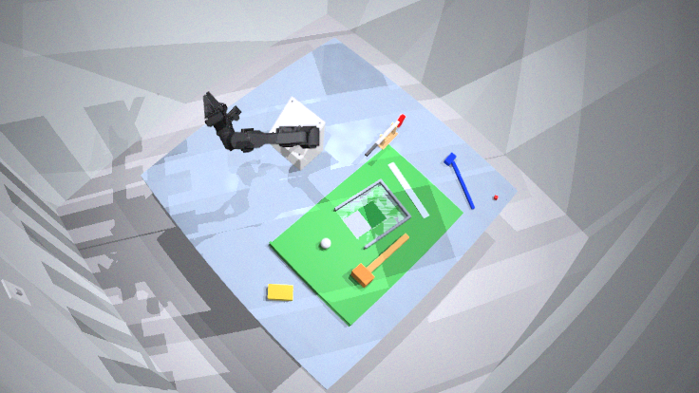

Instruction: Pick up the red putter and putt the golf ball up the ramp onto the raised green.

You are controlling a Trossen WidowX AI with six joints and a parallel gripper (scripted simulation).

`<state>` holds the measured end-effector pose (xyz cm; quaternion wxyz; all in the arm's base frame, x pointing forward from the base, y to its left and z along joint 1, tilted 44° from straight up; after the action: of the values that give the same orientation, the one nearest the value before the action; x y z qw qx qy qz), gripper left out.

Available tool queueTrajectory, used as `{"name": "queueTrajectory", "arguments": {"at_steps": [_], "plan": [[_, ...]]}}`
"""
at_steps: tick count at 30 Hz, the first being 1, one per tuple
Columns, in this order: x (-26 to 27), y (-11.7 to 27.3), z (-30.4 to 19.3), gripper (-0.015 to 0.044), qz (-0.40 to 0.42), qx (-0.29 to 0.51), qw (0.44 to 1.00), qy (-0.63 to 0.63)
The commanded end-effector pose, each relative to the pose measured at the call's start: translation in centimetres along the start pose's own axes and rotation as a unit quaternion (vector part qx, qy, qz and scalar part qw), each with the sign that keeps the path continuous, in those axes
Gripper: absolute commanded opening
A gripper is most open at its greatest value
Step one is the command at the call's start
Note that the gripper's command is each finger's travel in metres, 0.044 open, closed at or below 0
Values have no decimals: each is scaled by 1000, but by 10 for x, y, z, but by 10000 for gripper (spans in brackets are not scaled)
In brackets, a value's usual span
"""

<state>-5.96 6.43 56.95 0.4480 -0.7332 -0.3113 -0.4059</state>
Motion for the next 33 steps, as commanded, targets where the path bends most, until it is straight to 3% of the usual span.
{"name": "queueTrajectory", "arguments": {"at_steps": [1, 10, 17, 25, 33], "plan": [[0, 0, -1, 426, -1, 2, 1000, 1], [-29, -5, -72, 440, -29, 146, 986, 79], [-53, 20, -144, 440, -29, 296, 943, 152], [-74, 82, -212, 440, 7, 462, 859, 222], [-83, 172, -255, 440, 76, 604, 747, 269]]}}
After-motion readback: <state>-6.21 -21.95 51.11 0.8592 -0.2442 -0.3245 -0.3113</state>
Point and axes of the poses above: the point midway between the two fingers, 35 mm back from their tips, its own y axis back along the fingers, its own x axis across the jaws, z = x × y, the point moved 5 cm from there along y, back along the fingers, and after that the axes turned 11 degrees about y, right-handed, at the moved point
